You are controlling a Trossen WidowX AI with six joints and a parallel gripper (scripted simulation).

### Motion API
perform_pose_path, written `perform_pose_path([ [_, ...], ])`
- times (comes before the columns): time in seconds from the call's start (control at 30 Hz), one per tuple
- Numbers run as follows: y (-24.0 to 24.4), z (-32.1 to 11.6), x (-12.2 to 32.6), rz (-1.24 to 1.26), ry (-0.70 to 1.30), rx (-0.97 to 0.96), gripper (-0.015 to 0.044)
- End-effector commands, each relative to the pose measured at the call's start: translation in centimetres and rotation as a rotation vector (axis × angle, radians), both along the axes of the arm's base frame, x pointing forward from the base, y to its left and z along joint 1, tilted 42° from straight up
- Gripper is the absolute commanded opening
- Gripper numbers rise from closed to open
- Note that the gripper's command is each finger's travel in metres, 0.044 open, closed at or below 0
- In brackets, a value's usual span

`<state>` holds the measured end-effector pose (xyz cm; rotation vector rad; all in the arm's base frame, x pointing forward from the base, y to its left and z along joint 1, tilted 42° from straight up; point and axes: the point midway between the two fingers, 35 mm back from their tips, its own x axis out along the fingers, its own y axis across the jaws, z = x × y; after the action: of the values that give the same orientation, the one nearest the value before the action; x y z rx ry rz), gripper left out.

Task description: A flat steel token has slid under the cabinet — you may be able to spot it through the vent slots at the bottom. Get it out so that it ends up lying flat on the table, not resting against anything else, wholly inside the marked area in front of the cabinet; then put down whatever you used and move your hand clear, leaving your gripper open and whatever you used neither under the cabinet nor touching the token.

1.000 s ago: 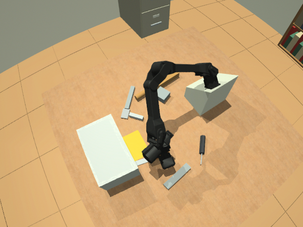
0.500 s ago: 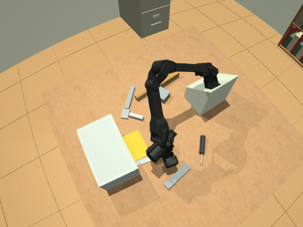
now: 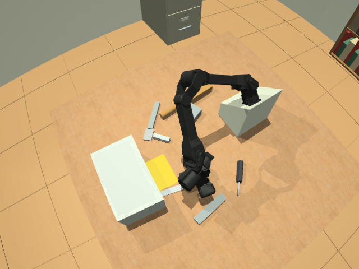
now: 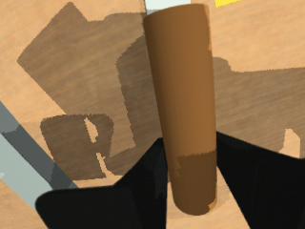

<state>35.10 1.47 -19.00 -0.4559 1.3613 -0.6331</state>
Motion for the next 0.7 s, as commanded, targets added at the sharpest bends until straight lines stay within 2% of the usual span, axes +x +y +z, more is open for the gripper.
perform_pose_path([
  [0.0, 0.0, -0.2, -0.8, -0.005, 0.001, -0.001, 0.0],
  [0.67, 0.3, -0.8, -3.4, -0.005, 0.002, -0.001, 0.0],
])
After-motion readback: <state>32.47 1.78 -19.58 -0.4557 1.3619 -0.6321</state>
